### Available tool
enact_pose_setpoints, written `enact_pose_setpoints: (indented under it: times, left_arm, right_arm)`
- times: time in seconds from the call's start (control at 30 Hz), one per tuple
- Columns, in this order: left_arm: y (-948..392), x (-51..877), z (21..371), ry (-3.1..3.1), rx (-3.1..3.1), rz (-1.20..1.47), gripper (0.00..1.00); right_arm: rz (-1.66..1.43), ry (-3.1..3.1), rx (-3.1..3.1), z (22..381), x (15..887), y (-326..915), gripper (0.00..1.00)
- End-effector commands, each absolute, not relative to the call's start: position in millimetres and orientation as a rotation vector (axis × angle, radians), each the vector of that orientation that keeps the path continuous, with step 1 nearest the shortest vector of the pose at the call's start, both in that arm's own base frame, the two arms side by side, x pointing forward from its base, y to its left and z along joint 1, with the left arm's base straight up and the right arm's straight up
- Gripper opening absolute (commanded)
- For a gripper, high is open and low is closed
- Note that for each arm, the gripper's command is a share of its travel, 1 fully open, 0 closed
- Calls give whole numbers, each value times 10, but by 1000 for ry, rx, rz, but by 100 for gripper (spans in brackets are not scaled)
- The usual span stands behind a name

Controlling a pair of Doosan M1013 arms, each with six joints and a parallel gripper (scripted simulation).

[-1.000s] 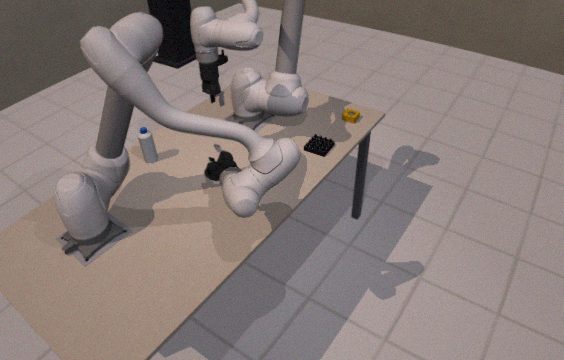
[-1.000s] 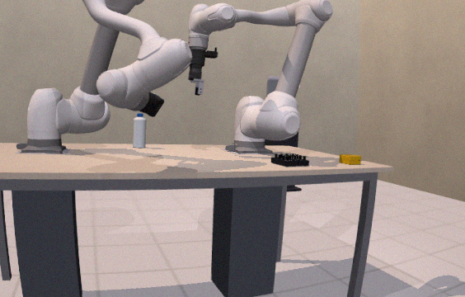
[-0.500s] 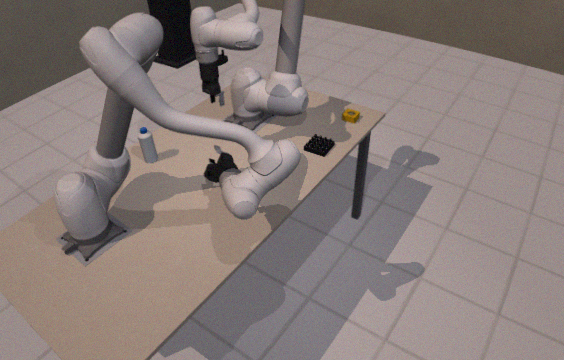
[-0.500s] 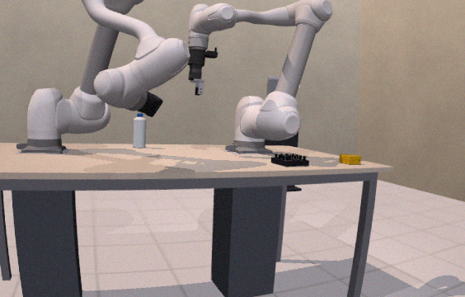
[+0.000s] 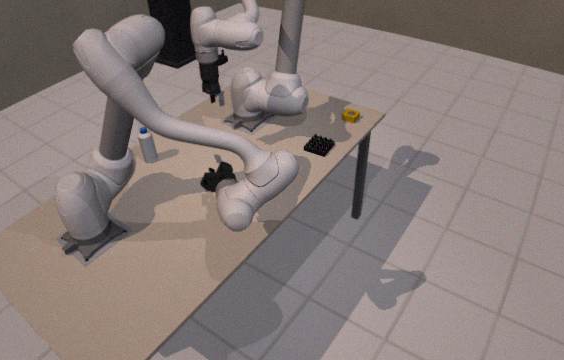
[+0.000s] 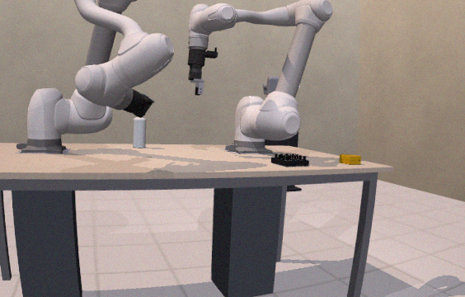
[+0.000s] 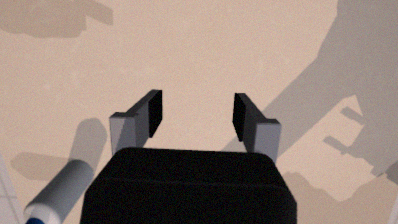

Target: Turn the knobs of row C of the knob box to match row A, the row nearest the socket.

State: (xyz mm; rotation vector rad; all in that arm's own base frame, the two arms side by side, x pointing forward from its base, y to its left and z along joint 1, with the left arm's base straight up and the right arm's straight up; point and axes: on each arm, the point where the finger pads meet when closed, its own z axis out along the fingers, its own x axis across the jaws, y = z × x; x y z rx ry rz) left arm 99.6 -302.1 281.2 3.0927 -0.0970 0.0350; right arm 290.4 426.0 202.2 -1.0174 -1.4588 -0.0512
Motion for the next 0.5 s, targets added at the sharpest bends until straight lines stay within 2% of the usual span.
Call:
enact_pose_setpoints:
  times: [0.0, 0.47]
  left_arm:
    - [-3025, 998, 2817, -97, 3092, 36, 100]
    - [-3025, 998, 2817, -97, 3092, 36, 100]
  right_arm:
    - [-60, -1453, -1050, 2010, 3046, 4095, 100]
    - [-100, -1400, -1249, 1908, 3691, 3056, 100]
